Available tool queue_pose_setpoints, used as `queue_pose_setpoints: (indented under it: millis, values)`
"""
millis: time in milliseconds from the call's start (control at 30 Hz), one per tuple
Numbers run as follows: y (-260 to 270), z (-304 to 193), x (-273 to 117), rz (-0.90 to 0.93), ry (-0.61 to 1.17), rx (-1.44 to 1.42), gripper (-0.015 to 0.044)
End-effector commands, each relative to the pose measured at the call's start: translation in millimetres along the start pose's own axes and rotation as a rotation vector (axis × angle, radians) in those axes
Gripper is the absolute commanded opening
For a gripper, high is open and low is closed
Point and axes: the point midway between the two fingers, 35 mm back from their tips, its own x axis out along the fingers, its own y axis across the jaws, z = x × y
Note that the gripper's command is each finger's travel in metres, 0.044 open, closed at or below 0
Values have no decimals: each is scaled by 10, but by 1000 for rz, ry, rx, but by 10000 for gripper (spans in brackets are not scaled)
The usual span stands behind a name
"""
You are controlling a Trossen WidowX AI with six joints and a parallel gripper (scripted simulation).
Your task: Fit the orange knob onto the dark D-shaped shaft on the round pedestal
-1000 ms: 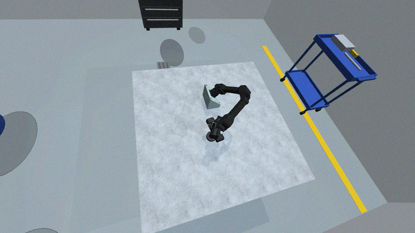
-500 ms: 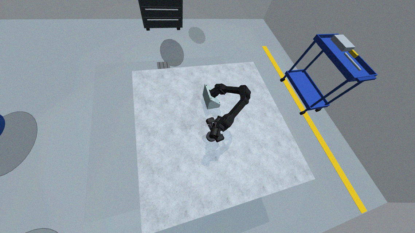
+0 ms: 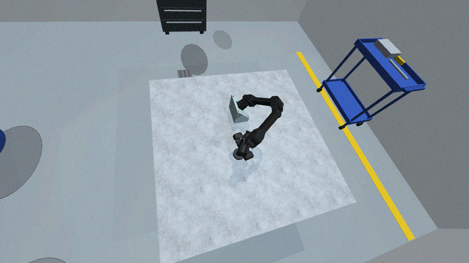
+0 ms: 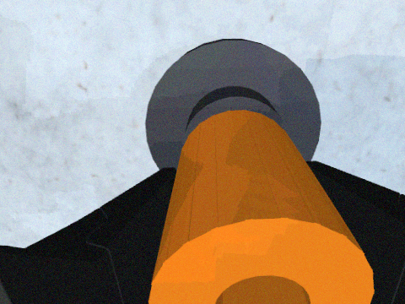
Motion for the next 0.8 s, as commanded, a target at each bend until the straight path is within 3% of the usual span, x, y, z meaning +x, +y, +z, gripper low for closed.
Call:
queue_pose_setpoints:
  millis: [0, 167, 767]
  values:
    - [-33, -1, -36, -9, 2, -54, 0]
    - [-41, -19, -40, -8, 3, -209, 0]
    - [-3, -17, 20, -8, 2, -209, 0]
